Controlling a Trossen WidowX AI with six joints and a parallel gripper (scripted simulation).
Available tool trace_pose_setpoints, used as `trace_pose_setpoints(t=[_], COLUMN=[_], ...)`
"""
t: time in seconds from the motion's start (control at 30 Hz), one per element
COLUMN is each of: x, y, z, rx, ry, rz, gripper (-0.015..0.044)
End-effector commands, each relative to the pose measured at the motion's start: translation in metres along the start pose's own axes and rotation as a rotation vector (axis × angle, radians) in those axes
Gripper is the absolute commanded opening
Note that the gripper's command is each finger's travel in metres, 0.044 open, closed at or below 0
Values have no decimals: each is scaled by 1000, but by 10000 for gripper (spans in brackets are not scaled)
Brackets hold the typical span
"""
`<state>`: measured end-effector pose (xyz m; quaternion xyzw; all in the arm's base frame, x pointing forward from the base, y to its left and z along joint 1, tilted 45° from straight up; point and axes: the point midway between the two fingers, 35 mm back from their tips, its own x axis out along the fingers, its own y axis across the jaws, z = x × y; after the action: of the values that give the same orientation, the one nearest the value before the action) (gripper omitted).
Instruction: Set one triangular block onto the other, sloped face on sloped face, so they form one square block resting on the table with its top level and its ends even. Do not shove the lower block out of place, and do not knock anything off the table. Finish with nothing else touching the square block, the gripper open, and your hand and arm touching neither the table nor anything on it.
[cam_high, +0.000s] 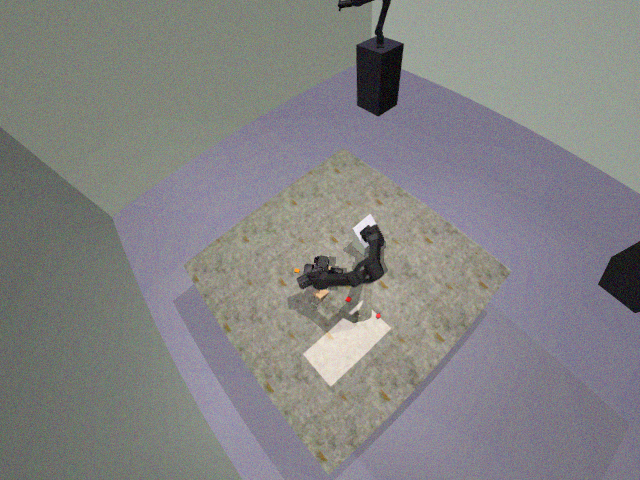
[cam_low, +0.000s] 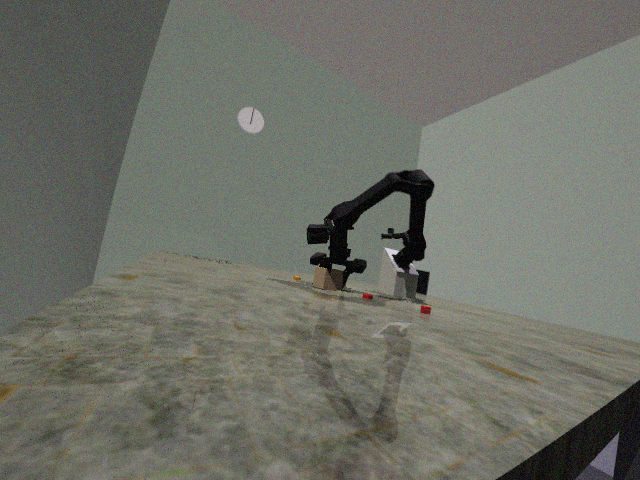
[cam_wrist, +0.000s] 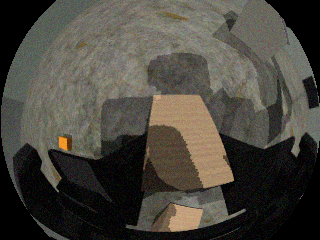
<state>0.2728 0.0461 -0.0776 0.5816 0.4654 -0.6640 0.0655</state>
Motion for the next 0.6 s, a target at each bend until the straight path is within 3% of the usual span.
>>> trace_pose_setpoints(t=[0.0, 0.07, 0.3, 0.57], x=[2, 2, -3, -5], y=[0, 0, 0, 0], z=[0, 0, 1, 11], rx=[5, 5, 0, 8], ry=[0, 0, 0, 153], rz=[-6, -6, 0, -2], gripper=[190, 177, 0, 0])
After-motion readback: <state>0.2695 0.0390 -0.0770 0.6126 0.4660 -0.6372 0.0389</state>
